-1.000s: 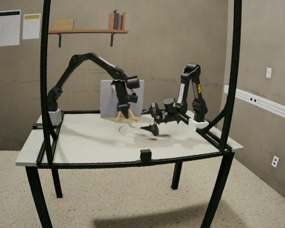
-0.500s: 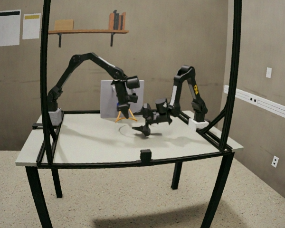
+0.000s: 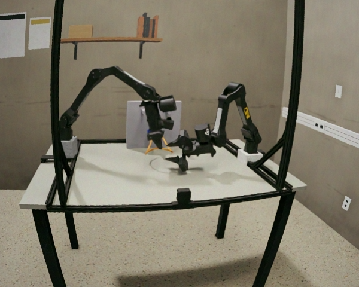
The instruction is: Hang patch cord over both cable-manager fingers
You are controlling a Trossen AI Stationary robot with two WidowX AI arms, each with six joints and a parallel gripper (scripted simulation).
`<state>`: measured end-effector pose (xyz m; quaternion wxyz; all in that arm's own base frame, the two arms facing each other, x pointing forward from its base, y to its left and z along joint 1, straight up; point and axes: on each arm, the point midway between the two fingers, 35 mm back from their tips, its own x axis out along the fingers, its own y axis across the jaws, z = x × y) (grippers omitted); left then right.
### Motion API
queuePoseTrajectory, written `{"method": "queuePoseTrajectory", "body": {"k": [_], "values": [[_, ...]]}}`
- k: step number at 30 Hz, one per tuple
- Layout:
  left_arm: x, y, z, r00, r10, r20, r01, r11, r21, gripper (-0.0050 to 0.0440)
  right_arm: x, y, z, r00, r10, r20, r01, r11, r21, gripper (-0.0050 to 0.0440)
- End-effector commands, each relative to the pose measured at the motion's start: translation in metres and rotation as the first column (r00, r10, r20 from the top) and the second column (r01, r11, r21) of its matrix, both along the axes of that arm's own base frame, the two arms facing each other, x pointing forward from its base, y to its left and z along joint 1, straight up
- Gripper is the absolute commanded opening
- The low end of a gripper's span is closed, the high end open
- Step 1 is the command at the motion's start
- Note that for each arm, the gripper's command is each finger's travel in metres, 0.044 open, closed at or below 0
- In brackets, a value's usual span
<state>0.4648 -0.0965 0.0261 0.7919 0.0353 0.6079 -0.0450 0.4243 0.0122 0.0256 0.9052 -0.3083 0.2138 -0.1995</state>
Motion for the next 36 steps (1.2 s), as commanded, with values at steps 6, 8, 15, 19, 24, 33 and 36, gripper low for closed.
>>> {"method": "queuePoseTrajectory", "body": {"k": [6, 8, 15, 19, 24, 33, 36], "values": [[0.0049, -0.0013, 0.0156, 0.999, 0.000, 0.037, 0.001, 1.000, -0.009, 0.0020, 0.0040, 0.0011, 0.0097, 1.000, 0.001, 0.027, -0.001, 1.000, 0.007, 0.0176], [0.0049, -0.0013, 0.0156, 0.999, 0.000, 0.037, 0.001, 1.000, -0.009, 0.0020, 0.0040, 0.0011, 0.0097, 1.000, 0.001, 0.027, -0.001, 1.000, 0.007, 0.0128], [0.0049, -0.0013, 0.0156, 0.999, 0.000, 0.037, 0.001, 1.000, -0.009, 0.0020, 0.0040, 0.0011, 0.0097, 1.000, 0.001, 0.027, -0.001, 1.000, 0.007, 0.0025], [0.0049, -0.0013, 0.0156, 0.999, 0.000, 0.037, 0.001, 1.000, -0.009, 0.0020, 0.0040, 0.0011, 0.0097, 1.000, 0.001, 0.027, -0.001, 1.000, 0.007, 0.0025], [0.0049, -0.0013, 0.0156, 0.999, 0.000, 0.037, 0.001, 1.000, -0.009, 0.0020, 0.0040, 0.0011, 0.0097, 1.000, 0.001, 0.027, -0.001, 1.000, 0.007, 0.0025], [0.0049, -0.0013, 0.0156, 0.999, 0.000, 0.037, 0.001, 1.000, -0.009, 0.0164, 0.0040, 0.0011, 0.0097, 1.000, 0.001, 0.027, -0.001, 1.000, 0.007, 0.0025], [0.0048, -0.0017, 0.0187, 0.999, 0.000, 0.042, 0.001, 1.000, -0.010, 0.0212, 0.0040, 0.0011, 0.0097, 1.000, 0.001, 0.027, -0.001, 1.000, 0.007, 0.0025]]}}
